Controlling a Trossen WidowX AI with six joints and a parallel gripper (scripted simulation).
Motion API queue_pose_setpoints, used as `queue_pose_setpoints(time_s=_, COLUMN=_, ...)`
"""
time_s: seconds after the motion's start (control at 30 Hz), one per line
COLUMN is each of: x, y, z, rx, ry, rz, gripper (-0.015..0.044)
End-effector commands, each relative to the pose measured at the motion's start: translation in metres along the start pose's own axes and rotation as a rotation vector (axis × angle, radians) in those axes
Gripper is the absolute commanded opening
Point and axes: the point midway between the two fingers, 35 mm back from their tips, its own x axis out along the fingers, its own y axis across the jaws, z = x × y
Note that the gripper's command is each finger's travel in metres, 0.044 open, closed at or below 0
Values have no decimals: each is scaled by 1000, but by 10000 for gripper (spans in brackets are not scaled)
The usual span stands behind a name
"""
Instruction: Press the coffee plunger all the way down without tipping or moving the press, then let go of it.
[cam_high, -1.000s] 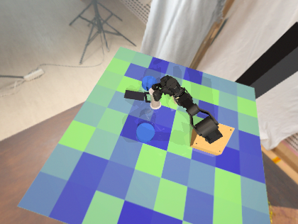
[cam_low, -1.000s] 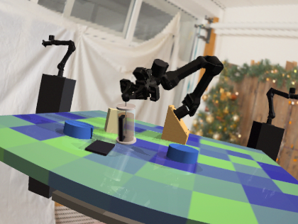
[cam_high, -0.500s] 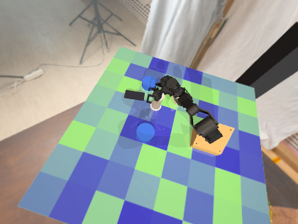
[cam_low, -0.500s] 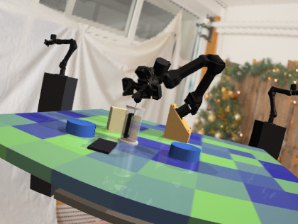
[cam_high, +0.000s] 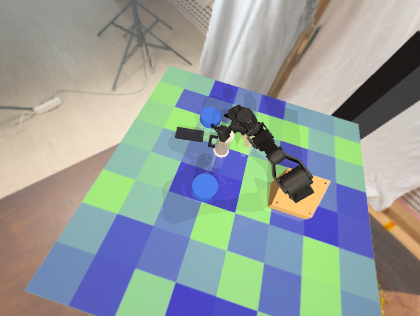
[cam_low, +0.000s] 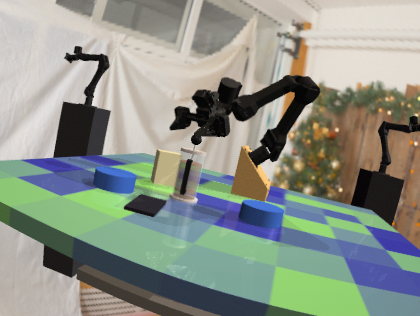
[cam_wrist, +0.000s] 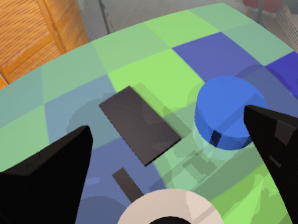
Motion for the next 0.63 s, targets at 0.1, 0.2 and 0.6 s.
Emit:
queue_pose_setpoints(time_s=0.1, x=-64, y=3, z=27, rx=-9, ry=4, rz=1, gripper=440)
queue_pose_setpoints(time_s=0.2, x=-82, y=4, z=29, rx=-3, ry=7, rz=3, gripper=440)
queue_pose_setpoints(time_s=0.6, x=-81, y=3, z=28, rx=-3, ry=7, rz=3, gripper=440)
